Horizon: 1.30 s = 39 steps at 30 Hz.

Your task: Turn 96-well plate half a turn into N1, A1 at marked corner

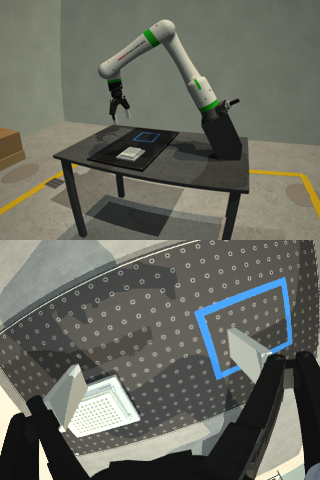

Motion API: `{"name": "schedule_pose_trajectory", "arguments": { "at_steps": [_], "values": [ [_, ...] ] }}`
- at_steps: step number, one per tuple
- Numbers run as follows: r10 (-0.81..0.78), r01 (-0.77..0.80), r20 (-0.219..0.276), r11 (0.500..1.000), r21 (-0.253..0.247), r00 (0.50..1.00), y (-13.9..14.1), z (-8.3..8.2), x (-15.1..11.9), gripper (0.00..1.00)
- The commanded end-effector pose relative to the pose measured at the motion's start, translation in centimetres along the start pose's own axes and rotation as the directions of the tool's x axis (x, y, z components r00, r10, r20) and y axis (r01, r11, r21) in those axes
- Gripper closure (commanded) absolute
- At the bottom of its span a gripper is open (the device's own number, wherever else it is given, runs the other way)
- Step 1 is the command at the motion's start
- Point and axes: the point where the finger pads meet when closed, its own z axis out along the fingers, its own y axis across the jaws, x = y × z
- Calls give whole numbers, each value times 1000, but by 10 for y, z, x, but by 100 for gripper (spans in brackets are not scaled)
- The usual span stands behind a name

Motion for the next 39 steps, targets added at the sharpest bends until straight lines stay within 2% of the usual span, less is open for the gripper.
{"name": "schedule_pose_trajectory", "arguments": {
  "at_steps": [1,6,14,16,24,31,33,39],
  "values": [
    [-104,104,-15,994,-13,994,-10,7,-8,0],
    [-242,241,-22,970,-30,970,-23,15,-18,0],
    [-466,464,-30,884,-57,884,-47,29,-38,0],
    [-466,464,-30,884,-57,884,-47,29,-38,0],
    [-678,674,-34,734,-83,734,-70,42,-59,0],
    [-821,815,-36,570,-104,570,-91,52,-78,0],
    [-821,815,-36,570,-104,570,-91,52,-78,0],
    [-913,905,-36,408,-120,407,-109,61,-97,0]
  ]
}}
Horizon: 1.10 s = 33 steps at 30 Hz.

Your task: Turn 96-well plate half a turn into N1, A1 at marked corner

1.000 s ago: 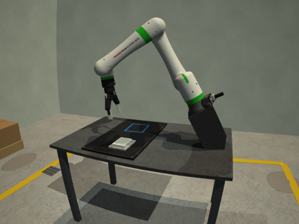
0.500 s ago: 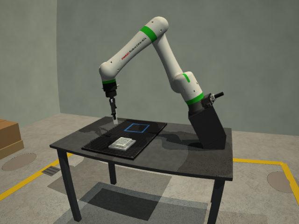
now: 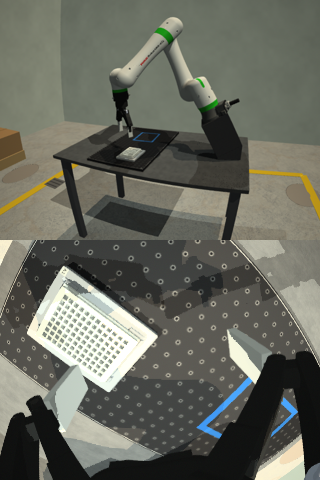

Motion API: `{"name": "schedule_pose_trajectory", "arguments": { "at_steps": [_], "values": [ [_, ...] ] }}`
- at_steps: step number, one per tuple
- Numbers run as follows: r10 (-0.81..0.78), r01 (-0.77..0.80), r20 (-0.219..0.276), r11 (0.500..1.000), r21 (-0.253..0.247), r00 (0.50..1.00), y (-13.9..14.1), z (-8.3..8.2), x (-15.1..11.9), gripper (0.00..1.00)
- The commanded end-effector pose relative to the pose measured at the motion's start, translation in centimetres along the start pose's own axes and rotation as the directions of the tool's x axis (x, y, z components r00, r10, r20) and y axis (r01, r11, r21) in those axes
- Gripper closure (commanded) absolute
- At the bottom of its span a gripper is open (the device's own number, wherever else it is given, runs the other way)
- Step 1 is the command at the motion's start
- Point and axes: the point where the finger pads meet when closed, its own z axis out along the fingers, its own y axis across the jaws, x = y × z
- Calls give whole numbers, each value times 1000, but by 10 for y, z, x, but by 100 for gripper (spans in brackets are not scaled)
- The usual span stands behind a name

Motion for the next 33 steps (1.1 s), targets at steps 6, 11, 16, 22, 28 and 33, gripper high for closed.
{"name": "schedule_pose_trajectory", "arguments": {
  "at_steps": [6,11,16,22,28,33],
  "values": [
    [-256,256,-31,967,-20,966,-35,7,8,0],
    [-351,350,-42,936,-29,936,-50,10,10,0],
    [-493,491,-59,870,-45,868,-73,14,13,0],
    [-599,596,-71,801,-60,798,-93,17,15,0],
    [-599,596,-71,801,-60,798,-93,17,15,0],
    [-599,596,-71,801,-60,798,-93,17,15,0]
  ]
}}
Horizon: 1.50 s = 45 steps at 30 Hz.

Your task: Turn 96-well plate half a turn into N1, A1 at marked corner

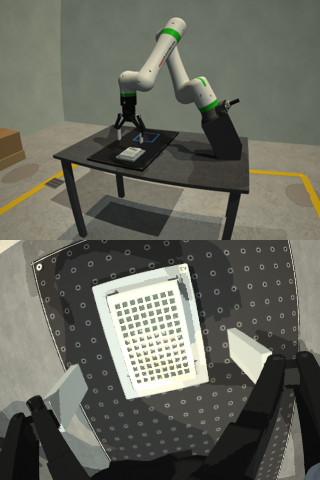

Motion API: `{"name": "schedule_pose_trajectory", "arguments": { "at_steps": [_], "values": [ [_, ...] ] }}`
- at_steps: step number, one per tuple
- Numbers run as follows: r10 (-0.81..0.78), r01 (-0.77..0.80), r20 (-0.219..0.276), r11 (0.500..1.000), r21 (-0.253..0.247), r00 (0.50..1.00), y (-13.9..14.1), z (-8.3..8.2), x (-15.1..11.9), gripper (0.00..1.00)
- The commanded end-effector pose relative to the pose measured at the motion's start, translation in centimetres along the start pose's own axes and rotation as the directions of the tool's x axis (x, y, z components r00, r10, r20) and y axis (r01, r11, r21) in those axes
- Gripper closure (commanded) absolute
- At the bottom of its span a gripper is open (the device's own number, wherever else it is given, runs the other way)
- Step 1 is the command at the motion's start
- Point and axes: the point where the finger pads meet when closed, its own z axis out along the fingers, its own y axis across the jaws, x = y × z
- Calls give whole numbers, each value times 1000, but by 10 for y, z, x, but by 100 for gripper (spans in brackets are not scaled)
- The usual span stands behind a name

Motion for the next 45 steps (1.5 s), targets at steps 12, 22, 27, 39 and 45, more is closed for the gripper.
{"name": "schedule_pose_trajectory", "arguments": {
  "at_steps": [12,22,27,39,45],
  "values": [
    [0,0,0,1000,0,1000,0,12,0,0],
    [0,0,0,1000,0,1000,0,28,0,0],
    [0,0,0,1000,0,1000,0,37,0,0],
    [0,0,0,1000,0,1000,0,53,0,0],
    [0,0,0,1000,0,1000,0,62,0,0]
  ]
}}
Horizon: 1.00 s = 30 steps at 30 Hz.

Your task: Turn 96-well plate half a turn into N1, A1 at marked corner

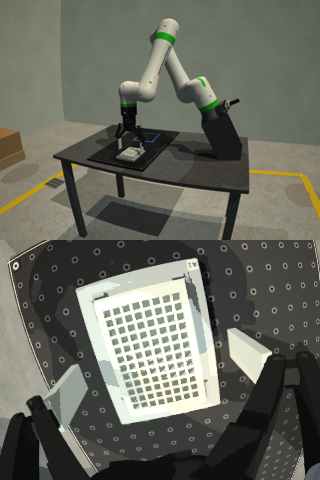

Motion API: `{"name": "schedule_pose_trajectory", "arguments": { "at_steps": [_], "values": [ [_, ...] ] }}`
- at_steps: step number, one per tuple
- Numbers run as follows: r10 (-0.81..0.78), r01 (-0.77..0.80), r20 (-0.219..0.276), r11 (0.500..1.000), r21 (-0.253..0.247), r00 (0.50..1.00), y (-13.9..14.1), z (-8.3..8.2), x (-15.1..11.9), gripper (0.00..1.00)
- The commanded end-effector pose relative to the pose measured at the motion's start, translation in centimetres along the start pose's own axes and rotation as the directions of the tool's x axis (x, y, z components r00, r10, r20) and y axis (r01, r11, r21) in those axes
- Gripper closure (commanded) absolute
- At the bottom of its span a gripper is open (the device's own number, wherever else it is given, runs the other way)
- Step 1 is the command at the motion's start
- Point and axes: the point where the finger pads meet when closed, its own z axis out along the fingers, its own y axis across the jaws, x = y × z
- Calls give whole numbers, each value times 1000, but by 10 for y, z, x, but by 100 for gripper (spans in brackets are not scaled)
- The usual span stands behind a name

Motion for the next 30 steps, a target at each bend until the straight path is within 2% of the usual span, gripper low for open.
{"name": "schedule_pose_trajectory", "arguments": {
  "at_steps": [1,12,13,30],
  "values": [
    [0,0,0,1000,-1,1000,0,4,0,0],
    [0,0,0,1000,-1,1000,0,5,0,0],
    [0,0,0,1000,-1,1000,0,5,0,100],
    [0,0,0,1000,-1,1000,0,5,0,100]
  ]
}}
